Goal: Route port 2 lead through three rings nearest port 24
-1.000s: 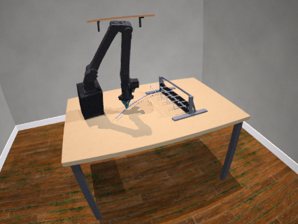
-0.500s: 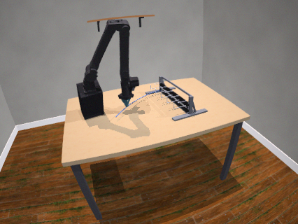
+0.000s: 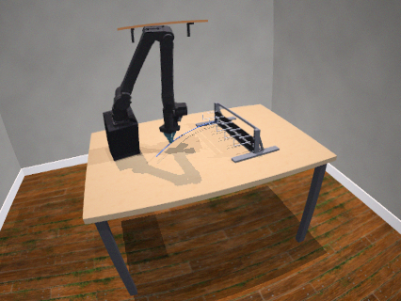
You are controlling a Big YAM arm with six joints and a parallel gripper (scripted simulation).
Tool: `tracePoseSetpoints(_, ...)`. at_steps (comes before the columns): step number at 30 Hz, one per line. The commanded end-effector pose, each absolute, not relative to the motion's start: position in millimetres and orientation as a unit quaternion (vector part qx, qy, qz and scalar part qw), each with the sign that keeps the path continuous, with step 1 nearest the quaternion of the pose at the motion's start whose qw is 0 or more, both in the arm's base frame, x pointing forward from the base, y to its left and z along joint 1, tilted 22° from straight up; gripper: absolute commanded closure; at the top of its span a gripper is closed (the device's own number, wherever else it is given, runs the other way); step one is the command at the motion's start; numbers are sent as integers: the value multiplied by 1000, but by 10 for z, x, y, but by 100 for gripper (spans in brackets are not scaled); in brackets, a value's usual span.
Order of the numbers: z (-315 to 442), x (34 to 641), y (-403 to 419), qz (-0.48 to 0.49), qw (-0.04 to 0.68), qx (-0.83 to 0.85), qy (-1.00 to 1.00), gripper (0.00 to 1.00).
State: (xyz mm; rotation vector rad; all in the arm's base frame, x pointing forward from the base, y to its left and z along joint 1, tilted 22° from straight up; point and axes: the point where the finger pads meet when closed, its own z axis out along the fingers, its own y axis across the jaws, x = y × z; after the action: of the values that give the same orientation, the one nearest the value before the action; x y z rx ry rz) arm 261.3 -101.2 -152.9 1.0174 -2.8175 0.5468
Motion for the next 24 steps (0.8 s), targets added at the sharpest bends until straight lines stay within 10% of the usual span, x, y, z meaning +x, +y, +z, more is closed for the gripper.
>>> tracePoseSetpoints(1,-1443,2759,-1040,185,40,344,-920,100)
tracePoseSetpoints(24,308,5320,-2105,158,105,661,-726,100)
